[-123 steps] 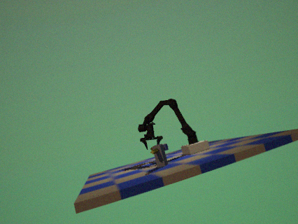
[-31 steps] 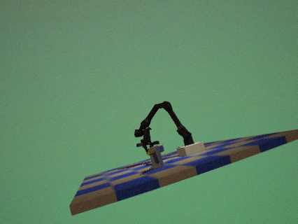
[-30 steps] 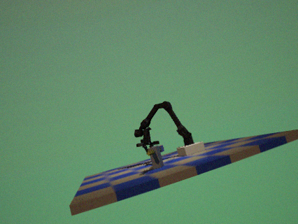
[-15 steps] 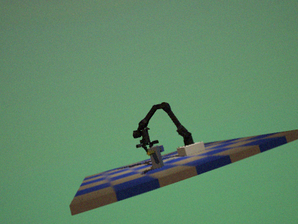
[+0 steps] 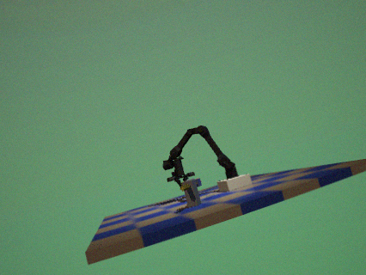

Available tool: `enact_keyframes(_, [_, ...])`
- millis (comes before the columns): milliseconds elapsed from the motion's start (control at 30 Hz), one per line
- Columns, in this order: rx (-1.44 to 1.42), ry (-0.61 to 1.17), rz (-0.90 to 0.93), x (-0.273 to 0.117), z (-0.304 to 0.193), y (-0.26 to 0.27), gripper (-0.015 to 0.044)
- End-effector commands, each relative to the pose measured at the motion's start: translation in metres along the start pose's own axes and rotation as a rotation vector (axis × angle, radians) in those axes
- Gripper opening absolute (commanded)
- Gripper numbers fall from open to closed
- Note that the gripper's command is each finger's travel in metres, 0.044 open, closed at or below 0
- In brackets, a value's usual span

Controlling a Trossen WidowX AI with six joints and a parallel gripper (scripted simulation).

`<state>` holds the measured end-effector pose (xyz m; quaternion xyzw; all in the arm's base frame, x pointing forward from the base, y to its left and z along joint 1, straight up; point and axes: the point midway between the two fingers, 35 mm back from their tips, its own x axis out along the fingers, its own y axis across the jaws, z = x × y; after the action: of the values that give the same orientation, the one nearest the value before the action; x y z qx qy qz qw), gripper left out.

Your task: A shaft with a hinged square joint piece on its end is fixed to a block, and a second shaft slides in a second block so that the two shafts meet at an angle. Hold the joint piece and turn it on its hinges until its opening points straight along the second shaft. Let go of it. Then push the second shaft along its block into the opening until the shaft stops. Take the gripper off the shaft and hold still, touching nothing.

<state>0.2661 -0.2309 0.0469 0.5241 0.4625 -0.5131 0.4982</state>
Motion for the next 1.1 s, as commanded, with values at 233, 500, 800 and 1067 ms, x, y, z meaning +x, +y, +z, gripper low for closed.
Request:
enact_keyframes(233, [0.001,0.004,-0.015,0.001,-0.013,0.0,0.0])
enact_keyframes(500, [0.001,0.006,-0.02,0.001,-0.025,0.0,0.0])
enact_keyframes(800, [0.001,0.007,-0.021,0.001,-0.038,0.0,0.0])
enact_keyframes(1067, [0.001,0.008,-0.022,0.001,-0.05,0.0,0.0])
